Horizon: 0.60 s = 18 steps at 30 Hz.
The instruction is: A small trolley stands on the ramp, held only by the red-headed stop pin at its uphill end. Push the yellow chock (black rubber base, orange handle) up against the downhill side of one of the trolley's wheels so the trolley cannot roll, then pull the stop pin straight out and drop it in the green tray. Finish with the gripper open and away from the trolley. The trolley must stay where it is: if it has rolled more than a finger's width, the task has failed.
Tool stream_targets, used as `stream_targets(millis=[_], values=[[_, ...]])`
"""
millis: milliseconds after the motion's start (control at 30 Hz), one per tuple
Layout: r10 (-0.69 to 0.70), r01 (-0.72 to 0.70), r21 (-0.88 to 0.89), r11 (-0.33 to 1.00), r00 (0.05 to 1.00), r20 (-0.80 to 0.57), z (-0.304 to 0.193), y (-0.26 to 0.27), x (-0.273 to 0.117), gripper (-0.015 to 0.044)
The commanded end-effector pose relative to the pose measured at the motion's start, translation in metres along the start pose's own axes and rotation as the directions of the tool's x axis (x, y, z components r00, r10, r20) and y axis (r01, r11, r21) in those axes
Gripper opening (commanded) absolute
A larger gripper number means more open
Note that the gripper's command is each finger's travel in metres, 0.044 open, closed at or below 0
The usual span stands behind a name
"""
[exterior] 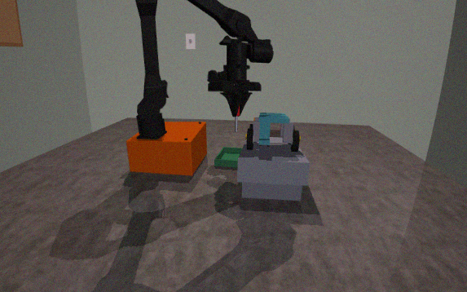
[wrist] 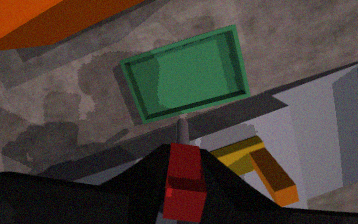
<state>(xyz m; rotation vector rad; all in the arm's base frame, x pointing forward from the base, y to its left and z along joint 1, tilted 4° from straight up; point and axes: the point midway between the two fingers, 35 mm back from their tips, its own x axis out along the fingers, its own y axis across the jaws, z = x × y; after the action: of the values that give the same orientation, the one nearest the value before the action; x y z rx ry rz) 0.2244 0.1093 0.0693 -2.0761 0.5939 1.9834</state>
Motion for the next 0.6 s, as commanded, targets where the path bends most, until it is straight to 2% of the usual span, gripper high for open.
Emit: stream_targets(millis=[0, 267, 567], values=[[-0.021, 0.022, -0.119, 0.993, 1.0, 0.015, 0.0007, 0.0014, 0.0009, 0.0], [-0.061, 0.07, -0.347, 0.935, 0.997, 0.036, -0.0004, 0.0025, 0.0003, 0.0], [-0.065, 0.076, -0.373, 0.925, 0.997, 0.04, 0.0009, 0.0032, 0.0023, 0.0]])
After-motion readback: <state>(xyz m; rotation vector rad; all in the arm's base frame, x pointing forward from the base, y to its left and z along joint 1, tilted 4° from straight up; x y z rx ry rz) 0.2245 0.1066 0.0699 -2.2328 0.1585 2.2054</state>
